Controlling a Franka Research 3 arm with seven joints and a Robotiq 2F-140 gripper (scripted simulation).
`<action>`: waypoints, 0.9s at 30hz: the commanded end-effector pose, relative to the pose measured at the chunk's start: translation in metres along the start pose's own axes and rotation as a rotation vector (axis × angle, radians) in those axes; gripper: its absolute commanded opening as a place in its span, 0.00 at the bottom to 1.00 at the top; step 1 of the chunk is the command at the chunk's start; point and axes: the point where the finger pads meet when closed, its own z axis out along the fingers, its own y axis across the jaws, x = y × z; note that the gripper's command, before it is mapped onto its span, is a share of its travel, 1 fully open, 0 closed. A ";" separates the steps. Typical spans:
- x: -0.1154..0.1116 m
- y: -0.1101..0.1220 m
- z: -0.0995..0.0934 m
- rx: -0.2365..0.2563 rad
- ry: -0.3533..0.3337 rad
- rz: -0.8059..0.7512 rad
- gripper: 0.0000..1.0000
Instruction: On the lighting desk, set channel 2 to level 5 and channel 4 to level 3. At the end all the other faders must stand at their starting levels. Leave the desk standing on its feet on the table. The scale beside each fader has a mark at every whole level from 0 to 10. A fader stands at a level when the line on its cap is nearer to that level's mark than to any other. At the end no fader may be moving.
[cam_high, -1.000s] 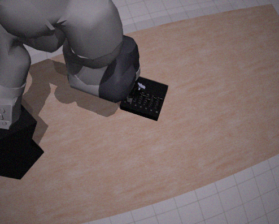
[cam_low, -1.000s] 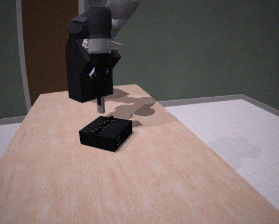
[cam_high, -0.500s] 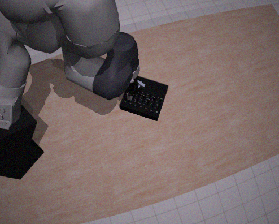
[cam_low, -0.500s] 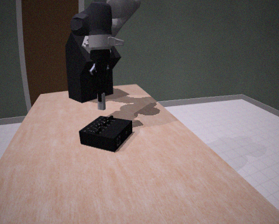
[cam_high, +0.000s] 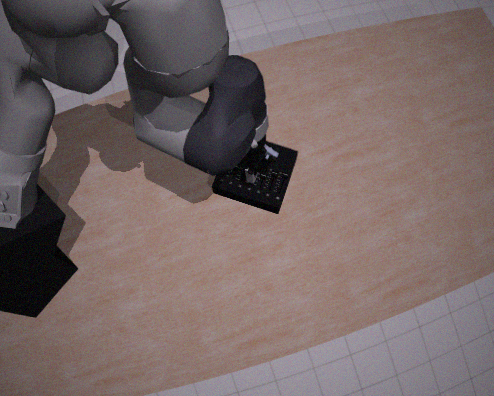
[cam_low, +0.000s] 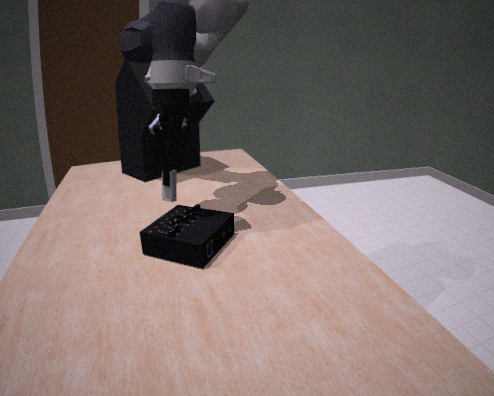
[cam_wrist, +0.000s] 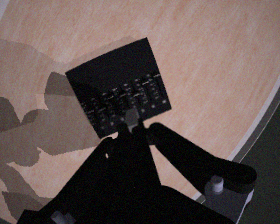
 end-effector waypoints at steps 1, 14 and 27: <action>-0.004 0.051 0.005 -0.155 -0.041 0.229 0.00; -0.065 0.156 -0.037 -0.289 -0.077 0.580 0.00; 0.019 0.013 -0.003 -0.119 -0.123 1.051 0.00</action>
